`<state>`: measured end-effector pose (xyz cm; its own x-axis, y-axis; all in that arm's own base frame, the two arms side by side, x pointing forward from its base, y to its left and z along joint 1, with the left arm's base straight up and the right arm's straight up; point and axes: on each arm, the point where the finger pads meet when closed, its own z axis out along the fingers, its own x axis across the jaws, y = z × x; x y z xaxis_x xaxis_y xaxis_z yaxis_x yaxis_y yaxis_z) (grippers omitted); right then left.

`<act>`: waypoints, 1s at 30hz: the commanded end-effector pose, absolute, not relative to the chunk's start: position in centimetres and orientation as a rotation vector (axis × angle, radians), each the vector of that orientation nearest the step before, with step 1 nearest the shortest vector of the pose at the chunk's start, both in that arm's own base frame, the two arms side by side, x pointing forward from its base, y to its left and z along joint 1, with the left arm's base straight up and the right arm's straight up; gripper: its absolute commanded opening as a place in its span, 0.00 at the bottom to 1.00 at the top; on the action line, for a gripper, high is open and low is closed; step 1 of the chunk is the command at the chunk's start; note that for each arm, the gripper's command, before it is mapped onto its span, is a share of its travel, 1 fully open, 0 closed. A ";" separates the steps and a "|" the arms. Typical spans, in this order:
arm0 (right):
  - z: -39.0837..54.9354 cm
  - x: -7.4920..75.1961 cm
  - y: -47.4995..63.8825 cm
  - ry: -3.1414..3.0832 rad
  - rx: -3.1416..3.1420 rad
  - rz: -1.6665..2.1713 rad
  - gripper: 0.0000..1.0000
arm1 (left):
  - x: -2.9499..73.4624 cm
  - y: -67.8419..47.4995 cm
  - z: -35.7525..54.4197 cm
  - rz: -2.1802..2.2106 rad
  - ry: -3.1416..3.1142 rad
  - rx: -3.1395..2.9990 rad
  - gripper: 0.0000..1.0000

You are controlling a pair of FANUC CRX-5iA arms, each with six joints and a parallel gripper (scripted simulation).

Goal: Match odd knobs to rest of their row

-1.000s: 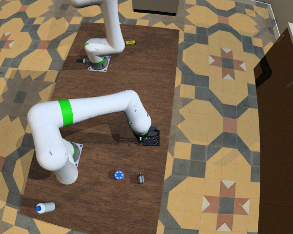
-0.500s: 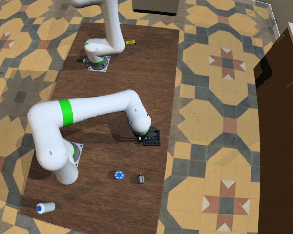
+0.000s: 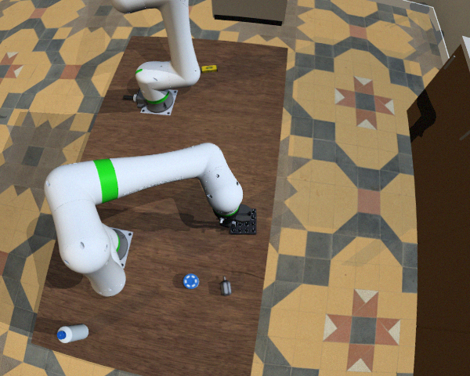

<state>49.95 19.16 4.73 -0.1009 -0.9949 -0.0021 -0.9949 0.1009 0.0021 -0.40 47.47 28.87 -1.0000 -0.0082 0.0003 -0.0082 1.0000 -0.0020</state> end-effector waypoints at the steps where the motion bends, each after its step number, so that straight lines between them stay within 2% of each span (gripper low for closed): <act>1: 4.8 50.0 19.2 2.433 -1.985 -0.001 0.30 | -0.4 47.5 29.0 0.000 -3.142 0.013 1.00; 30: 4.8 50.0 19.2 2.939 -1.106 0.000 0.30 | -0.4 47.5 29.0 0.000 -3.142 0.013 1.00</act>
<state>49.95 19.16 4.73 -0.6707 -0.7417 -0.0018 -0.7417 0.6707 0.0061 -0.40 47.47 28.87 -1.0000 -0.0082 0.0003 -0.0082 1.0000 -0.0020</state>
